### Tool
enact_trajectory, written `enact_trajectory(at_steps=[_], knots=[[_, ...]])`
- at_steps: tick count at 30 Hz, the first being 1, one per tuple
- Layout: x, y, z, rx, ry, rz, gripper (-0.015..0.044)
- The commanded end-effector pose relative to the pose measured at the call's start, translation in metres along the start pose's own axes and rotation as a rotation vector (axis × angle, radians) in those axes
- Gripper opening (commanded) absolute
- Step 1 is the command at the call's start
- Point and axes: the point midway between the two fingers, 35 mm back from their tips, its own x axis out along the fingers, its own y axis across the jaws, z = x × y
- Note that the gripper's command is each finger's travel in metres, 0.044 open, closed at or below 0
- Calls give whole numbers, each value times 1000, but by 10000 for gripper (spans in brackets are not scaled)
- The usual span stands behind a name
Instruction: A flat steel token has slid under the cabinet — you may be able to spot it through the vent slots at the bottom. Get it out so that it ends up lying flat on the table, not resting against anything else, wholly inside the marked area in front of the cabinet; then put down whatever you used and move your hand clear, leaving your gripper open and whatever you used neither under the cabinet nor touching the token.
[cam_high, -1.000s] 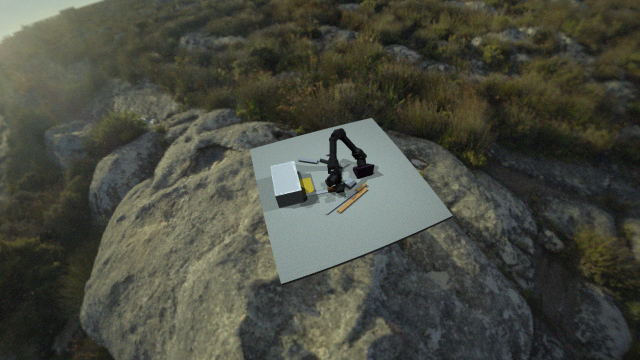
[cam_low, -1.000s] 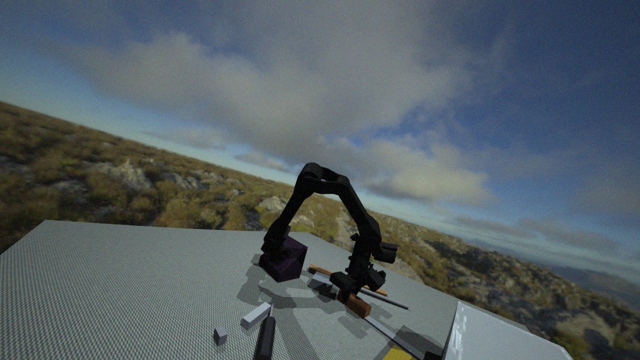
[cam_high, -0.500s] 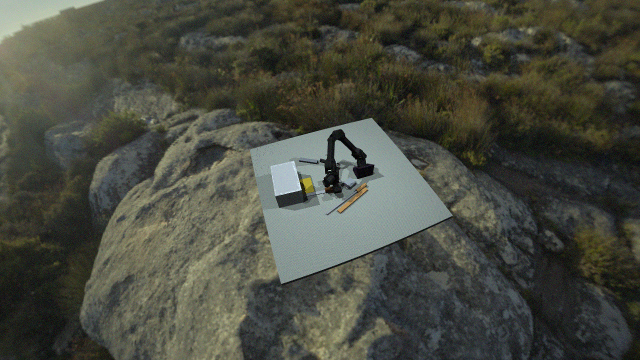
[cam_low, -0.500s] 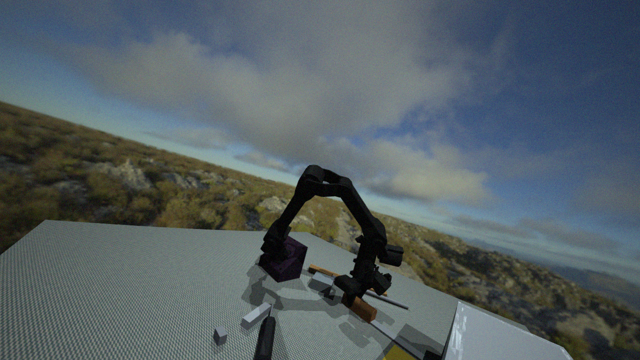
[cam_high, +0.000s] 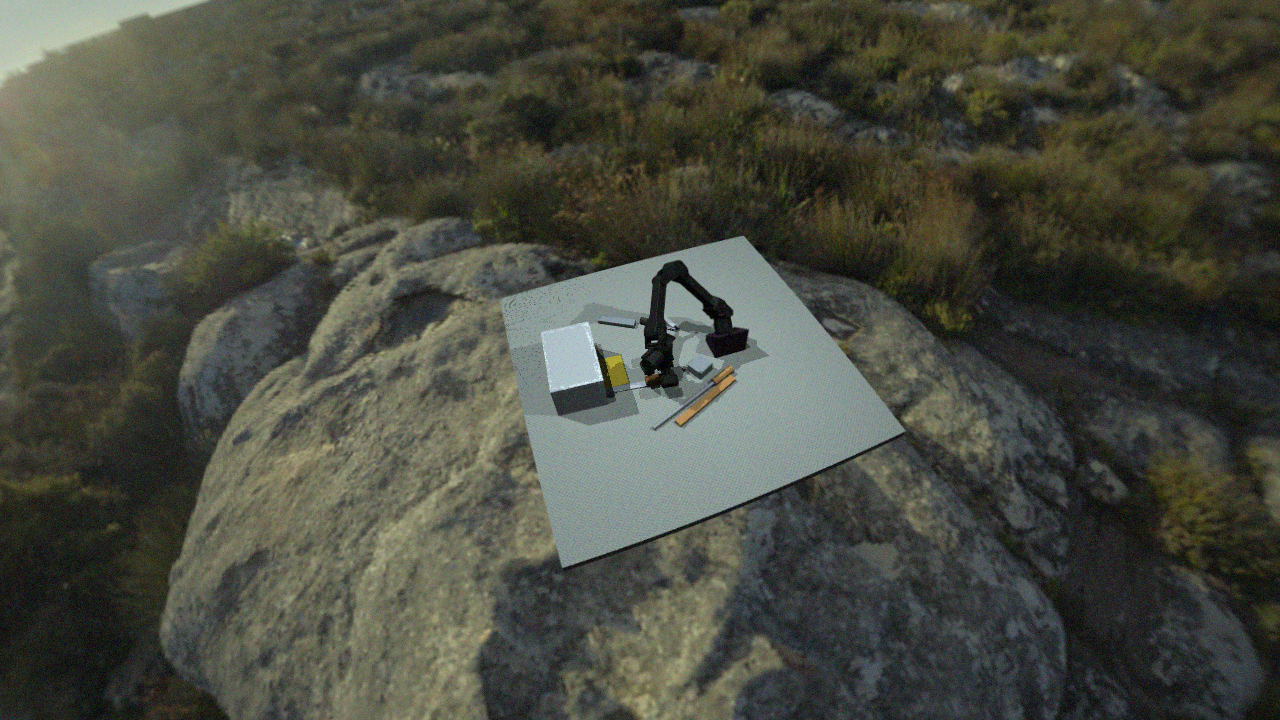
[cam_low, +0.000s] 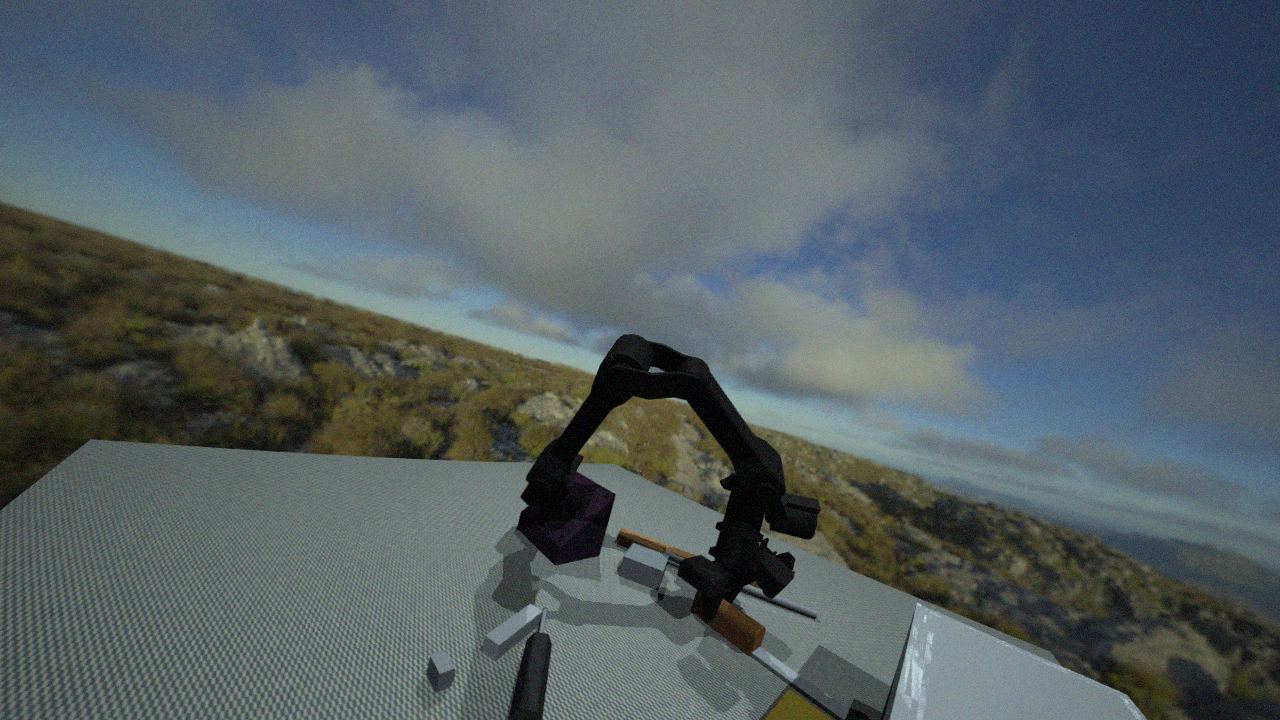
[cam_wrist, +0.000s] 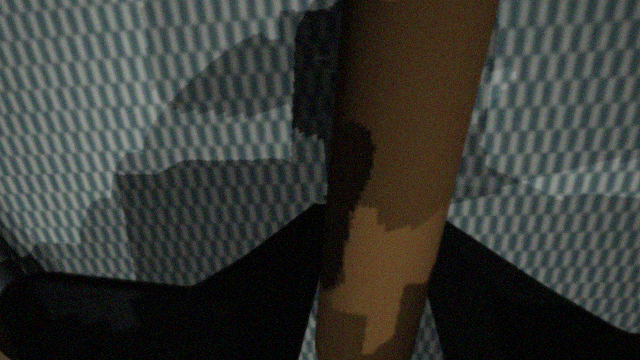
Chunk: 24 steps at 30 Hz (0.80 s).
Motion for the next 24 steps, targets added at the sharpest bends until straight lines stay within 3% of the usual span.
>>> enact_trajectory(at_steps=[1, 24], knots=[[0, 0, 8, 1, 1, 4, 0], [-1, -1, 35, 2, -1, 3, 0]])
